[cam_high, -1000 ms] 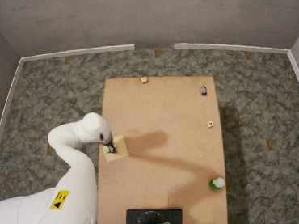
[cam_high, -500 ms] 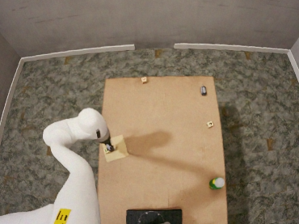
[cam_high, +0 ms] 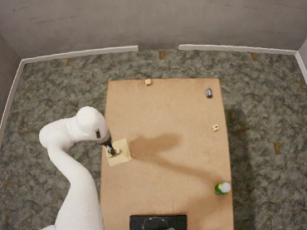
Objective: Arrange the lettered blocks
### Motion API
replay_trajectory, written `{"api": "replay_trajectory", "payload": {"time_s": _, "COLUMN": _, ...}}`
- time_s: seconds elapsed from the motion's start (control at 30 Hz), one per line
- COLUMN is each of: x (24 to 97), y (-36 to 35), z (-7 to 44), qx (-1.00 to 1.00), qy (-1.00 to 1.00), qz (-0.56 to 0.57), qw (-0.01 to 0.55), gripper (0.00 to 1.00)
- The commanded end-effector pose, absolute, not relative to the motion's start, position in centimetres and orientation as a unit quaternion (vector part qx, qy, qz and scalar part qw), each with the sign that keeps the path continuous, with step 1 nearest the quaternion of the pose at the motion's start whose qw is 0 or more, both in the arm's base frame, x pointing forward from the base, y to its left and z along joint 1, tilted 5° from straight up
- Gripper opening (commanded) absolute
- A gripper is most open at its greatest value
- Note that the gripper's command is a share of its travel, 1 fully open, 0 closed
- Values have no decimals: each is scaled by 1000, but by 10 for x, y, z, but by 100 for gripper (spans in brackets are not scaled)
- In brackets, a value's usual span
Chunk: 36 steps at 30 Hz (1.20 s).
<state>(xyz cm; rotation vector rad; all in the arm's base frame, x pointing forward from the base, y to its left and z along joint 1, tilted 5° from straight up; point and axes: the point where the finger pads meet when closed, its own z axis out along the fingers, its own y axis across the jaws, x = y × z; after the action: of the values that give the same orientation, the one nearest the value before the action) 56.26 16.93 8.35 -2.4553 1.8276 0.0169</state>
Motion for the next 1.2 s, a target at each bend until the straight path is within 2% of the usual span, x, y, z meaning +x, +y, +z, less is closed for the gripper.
{"api": "replay_trajectory", "payload": {"time_s": 0.0, "x": 564, "y": 165, "z": 88, "qx": -801, "qy": 598, "qz": 3, "qw": 38, "gripper": 100}}
{"api": "replay_trajectory", "payload": {"time_s": 0.83, "x": 572, "y": 154, "z": 86, "qx": -813, "qy": 582, "qz": 3, "qw": 37, "gripper": 100}}
{"api": "replay_trajectory", "payload": {"time_s": 1.17, "x": 626, "y": 51, "z": 80, "qx": -888, "qy": 458, "qz": -1, "qw": 38, "gripper": 100}}
